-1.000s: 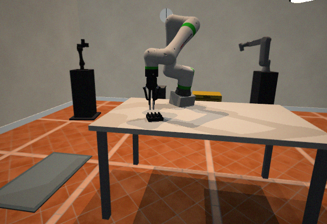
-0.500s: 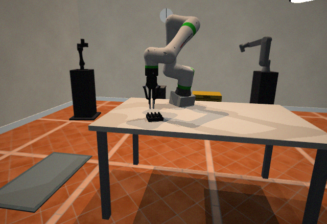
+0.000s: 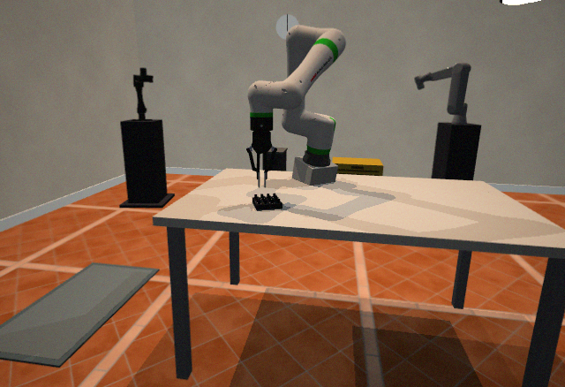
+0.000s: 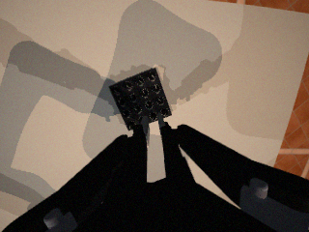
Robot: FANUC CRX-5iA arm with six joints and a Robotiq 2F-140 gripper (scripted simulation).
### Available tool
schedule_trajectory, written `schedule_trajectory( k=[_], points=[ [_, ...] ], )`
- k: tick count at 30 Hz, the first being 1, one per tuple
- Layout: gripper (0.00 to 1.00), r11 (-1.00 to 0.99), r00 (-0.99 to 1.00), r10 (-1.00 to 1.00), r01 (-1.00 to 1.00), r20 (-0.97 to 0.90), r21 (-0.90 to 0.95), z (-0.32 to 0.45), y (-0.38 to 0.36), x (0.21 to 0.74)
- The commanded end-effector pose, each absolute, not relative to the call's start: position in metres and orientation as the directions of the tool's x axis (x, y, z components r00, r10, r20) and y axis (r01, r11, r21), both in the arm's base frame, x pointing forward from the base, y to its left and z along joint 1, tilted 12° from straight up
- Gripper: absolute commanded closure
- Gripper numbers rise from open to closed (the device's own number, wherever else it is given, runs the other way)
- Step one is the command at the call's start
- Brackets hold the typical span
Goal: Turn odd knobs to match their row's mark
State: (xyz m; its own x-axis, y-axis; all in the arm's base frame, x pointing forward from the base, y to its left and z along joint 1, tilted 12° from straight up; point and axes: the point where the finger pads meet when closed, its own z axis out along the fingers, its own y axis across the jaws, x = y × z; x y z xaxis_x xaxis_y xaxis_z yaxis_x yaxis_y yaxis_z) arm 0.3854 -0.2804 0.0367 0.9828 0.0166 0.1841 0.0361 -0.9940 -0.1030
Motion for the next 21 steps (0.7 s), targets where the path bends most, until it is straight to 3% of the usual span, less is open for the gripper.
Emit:
schedule_trajectory(
  k=[1, 21],
  points=[
    [0.88, -0.985, 0.977, -0.138, -0.119, 0.161, -0.122, 0.0385, -0.2808, 0.3852],
    [0.88, -0.773, 0.775, -0.627, -0.606, 0.075, -0.188, 0.0444, -0.2817, 0.3840]
  ],
)
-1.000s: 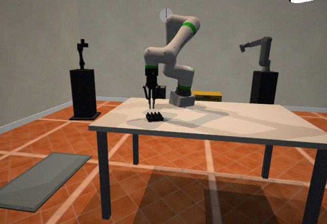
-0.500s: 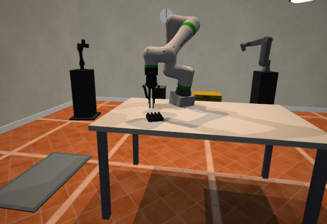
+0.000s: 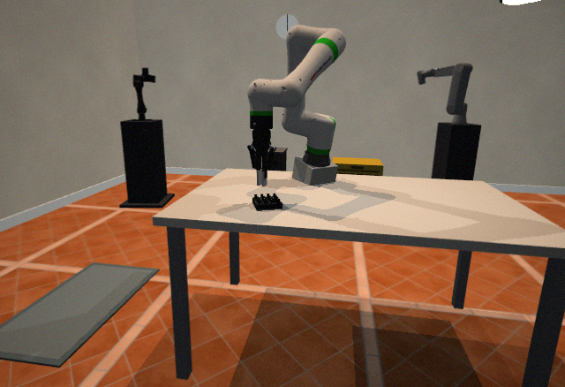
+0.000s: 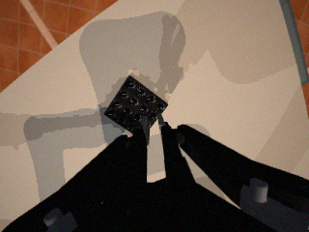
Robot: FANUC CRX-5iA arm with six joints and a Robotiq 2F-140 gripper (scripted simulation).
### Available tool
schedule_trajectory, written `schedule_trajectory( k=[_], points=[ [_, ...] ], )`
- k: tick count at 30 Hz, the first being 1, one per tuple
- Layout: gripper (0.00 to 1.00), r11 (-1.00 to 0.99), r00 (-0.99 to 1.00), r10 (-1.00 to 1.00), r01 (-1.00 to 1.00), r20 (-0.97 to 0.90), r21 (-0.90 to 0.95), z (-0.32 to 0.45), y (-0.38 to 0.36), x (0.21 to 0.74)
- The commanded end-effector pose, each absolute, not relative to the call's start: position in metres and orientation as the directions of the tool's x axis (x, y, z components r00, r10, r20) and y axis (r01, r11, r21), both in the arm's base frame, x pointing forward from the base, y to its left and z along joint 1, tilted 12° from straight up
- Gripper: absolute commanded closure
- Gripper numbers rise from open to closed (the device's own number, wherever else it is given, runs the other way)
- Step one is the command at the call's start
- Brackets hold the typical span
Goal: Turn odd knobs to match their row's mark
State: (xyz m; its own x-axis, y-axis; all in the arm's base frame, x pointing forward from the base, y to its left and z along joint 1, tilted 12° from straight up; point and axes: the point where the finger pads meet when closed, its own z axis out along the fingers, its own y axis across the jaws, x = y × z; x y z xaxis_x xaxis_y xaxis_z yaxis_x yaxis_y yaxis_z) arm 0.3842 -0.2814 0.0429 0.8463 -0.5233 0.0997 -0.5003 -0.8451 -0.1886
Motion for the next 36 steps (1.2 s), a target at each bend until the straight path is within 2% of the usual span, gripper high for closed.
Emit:
schedule_trajectory(
  k=[1, 10, 19, 27, 31, 36],
  points=[
    [0.88, -0.755, 0.758, -0.648, -0.628, 0.070, -0.190, 0.0447, -0.2817, 0.3840],
    [0.88, -0.615, 0.623, -0.782, -0.762, 0.032, -0.200, 0.0468, -0.2820, 0.3835],
    [0.88, -0.363, 0.376, -0.926, -0.910, -0.027, -0.201, 0.0499, -0.2825, 0.3828],
    [0.88, -0.205, 0.220, -0.974, -0.960, -0.060, -0.193, 0.0517, -0.2827, 0.3824],
    [0.88, -0.058, 0.075, -0.993, -0.981, -0.088, -0.182, 0.0533, -0.2830, 0.3821],
    [0.88, -0.033, 0.050, -0.994, -0.983, -0.093, -0.180, 0.0536, -0.2830, 0.3820]
  ],
)
